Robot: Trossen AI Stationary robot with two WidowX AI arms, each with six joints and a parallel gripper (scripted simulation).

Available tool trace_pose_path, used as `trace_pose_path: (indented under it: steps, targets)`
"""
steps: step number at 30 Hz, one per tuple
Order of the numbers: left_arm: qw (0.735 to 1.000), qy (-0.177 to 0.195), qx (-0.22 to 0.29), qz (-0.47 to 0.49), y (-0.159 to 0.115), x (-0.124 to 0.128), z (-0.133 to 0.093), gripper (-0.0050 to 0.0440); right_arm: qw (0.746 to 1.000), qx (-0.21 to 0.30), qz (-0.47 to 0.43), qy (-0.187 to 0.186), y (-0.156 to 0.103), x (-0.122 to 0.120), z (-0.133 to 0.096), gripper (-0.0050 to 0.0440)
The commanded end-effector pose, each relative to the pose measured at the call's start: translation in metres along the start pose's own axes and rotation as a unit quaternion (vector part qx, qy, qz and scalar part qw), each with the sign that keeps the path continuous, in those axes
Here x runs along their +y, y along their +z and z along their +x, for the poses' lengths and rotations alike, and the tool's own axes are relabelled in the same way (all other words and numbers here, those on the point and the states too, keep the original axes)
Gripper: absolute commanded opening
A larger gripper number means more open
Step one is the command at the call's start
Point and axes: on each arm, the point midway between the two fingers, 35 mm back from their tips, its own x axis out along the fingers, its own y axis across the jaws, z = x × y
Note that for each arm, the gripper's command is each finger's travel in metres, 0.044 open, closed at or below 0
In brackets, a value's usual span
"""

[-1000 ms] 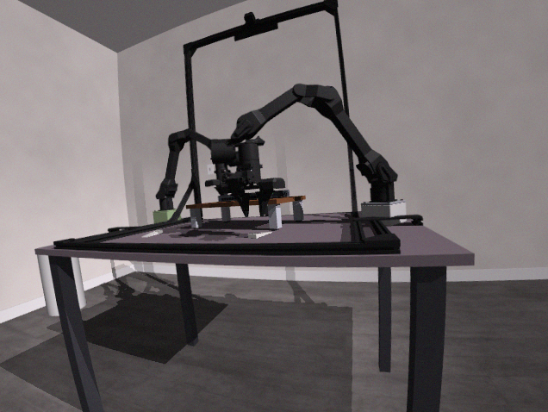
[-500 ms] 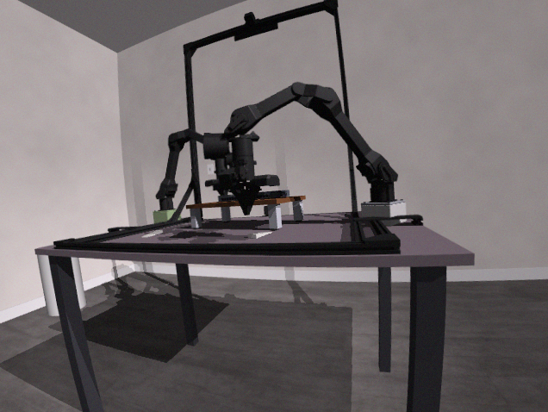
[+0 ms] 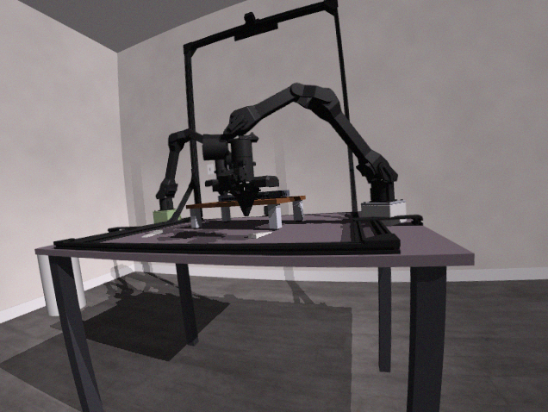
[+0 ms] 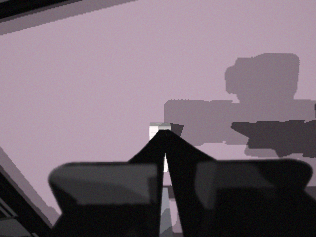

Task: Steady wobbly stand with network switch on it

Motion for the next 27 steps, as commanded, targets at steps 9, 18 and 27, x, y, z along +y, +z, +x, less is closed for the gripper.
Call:
trace_pose_path:
  steps: [9, 18, 27]
  targets:
    - [1.0, 0.003, 0.005, 0.003, -0.001, 0.001, 0.06, 0.0, 1.0, 0.007, 0.002, -0.001, -0.001, 0.0, 0.008, 0.0]
    - [1.0, 0.003, 0.005, 0.003, -0.001, 0.001, 0.06, 0.0, 1.0, 0.007, 0.002, -0.001, -0.001, 0.0, 0.008, 0.0]
    - [1.0, 0.003, 0.005, 0.003, -0.001, 0.001, 0.06, 0.0, 1.0, 0.007, 0.002, -0.001, -0.001, 0.0, 0.008, 0.0]
